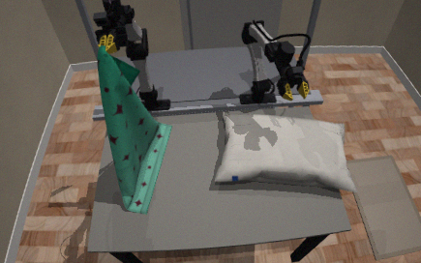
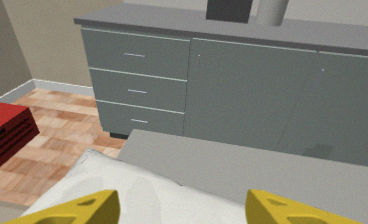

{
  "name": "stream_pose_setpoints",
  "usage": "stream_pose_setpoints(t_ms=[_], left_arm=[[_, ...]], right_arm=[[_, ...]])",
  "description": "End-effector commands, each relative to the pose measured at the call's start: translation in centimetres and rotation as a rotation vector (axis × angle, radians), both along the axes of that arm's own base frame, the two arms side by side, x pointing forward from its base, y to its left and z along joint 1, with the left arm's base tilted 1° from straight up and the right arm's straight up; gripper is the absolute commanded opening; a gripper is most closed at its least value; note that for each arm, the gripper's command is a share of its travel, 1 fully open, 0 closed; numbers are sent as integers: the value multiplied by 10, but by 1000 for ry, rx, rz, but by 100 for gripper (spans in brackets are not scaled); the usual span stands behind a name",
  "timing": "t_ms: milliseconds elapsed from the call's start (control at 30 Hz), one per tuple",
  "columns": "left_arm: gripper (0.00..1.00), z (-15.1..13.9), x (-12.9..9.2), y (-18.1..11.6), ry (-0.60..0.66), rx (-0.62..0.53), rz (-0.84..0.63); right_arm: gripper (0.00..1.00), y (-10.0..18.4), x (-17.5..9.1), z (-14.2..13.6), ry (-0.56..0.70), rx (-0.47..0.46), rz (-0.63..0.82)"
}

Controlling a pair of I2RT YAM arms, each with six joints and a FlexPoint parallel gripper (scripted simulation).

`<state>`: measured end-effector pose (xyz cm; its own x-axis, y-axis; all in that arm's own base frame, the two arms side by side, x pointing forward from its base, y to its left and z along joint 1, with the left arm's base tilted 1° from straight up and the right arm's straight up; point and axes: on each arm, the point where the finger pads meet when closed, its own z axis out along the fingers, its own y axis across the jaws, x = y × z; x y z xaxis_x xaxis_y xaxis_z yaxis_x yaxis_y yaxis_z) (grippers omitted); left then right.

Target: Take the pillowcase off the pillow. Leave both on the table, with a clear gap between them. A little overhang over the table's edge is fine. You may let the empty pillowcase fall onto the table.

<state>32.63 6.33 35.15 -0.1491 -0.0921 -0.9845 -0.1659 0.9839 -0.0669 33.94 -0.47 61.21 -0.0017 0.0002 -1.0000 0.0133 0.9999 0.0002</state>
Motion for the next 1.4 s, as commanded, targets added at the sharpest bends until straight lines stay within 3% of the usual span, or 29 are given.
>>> stream_pose_setpoints(t_ms=[0,333,600,633,700,733,900,1367], left_arm=[[60,34,12,-4,-95,55,-2],[60,80,45,-55,-237,110,-123],[60,68,51,-61,-190,77,-158],[60,67,51,-62,-187,76,-164],[60,69,47,-63,-195,81,-166],[60,71,46,-63,-202,82,-166],[60,76,45,-65,-220,83,-171],[60,76,45,-65,-220,83,-168]], right_arm=[[0,2,-8,10,-40,-6,7],[0,2,-8,10,-40,-6,7],[0,2,-8,10,-40,-6,7],[0,-3,12,-1,-9,-5,-7],[0,-3,14,6,-43,-5,-8],[0,-5,3,18,-88,-6,-18],[0,-11,14,34,-193,-8,-37],[0,-22,46,38,-367,-16,-60]])
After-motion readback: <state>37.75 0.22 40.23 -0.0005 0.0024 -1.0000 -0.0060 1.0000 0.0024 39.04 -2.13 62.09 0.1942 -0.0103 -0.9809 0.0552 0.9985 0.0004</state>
